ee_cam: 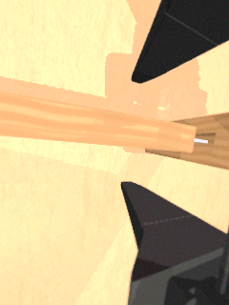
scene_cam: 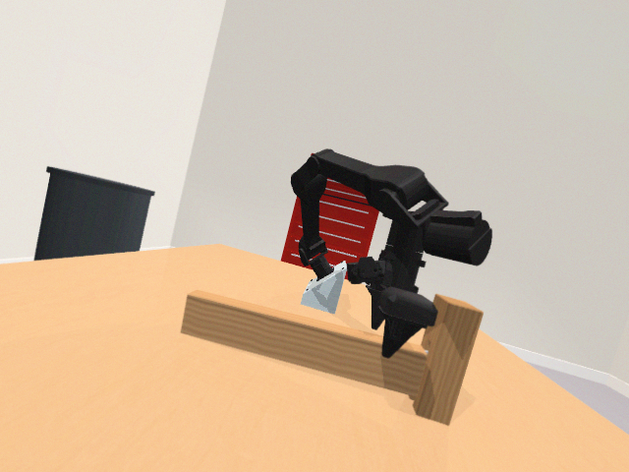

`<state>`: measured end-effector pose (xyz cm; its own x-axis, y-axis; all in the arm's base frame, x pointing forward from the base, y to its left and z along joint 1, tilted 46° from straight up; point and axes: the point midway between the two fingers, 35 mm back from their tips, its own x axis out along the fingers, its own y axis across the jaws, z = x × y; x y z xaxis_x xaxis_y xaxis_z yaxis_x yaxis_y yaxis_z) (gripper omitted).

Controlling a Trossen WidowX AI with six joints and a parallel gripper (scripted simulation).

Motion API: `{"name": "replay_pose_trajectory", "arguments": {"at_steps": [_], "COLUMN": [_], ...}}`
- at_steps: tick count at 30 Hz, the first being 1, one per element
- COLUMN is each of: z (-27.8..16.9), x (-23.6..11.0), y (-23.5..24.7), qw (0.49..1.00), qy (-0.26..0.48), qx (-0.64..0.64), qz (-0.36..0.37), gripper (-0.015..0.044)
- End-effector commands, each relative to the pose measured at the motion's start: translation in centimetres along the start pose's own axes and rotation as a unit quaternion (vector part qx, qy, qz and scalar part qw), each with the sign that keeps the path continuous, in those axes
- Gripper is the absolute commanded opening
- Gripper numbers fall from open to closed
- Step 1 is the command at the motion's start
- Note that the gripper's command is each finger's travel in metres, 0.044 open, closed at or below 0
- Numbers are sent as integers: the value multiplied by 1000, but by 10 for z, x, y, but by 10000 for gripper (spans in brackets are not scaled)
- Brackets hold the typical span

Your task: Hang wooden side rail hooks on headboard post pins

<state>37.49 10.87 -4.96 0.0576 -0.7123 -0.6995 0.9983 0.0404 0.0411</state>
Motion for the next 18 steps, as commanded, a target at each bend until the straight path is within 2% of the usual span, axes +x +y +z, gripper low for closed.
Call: {"name": "replay_pose_trajectory", "arguments": {"at_steps": [1, 4, 18], "z": [17, 30, 28], "x": [4, 5, 2], "y": [-1, -2, 1], "qw": [1000, 1000, 1000], "qy": [-1, -2, 2], "qx": [3, 3, 8], "qz": [-10, -10, -9], "gripper": [440, 440, 440]}}
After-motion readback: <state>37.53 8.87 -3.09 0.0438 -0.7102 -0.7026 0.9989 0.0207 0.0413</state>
